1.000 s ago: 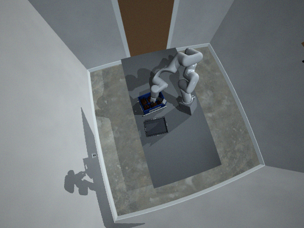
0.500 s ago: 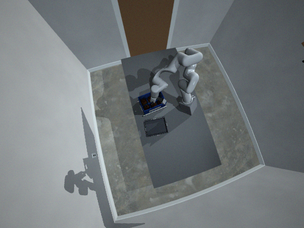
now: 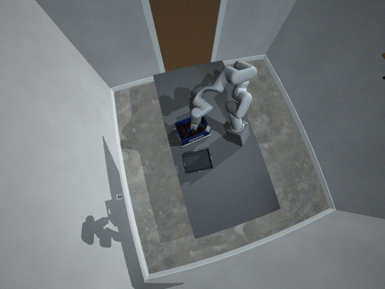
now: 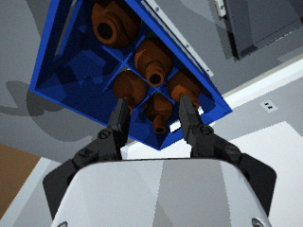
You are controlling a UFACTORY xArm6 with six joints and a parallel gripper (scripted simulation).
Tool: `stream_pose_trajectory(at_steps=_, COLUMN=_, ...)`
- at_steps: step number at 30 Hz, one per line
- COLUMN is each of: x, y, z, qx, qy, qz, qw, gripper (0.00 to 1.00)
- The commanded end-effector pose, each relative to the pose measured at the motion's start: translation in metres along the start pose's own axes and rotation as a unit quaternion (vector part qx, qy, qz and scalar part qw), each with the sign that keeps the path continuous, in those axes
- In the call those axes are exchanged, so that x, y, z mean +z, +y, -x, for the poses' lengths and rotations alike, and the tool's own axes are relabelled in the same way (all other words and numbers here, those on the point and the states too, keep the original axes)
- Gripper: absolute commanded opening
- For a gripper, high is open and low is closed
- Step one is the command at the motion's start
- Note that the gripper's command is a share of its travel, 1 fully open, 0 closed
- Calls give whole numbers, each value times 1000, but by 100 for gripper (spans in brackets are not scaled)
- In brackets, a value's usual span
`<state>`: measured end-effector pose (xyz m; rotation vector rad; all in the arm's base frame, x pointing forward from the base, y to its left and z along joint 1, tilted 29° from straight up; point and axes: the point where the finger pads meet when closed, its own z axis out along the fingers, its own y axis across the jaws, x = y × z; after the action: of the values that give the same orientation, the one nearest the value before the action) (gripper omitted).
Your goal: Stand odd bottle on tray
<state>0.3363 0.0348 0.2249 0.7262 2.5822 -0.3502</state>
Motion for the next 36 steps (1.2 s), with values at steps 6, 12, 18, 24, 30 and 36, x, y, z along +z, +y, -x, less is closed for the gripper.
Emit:
stream_pose_trajectory(at_steps=6, x=0, y=1, z=1, qx=1, qy=-1, qz=1, qw=1000, gripper=65)
stream_pose_trajectory(at_steps=12, x=2, y=1, z=1, qx=1, qy=0, qz=1, qw=1000, gripper=65)
stream_pose_trajectory(at_steps=18, x=5, y=1, z=1, qx=1, qy=0, qz=1, qw=1000, gripper=65)
stream_pose_trajectory(at_steps=24, x=12, y=1, z=1, qx=1, qy=0, qz=1, qw=1000, gripper=65)
stream_pose_trajectory(at_steps=30, x=20, y=2, z=1, qx=1, qy=0, qz=1, qw=1000, gripper=65)
stream_pose_trajectory(at_steps=36, x=25, y=2, z=1, qx=1, qy=0, qz=1, qw=1000, gripper=65)
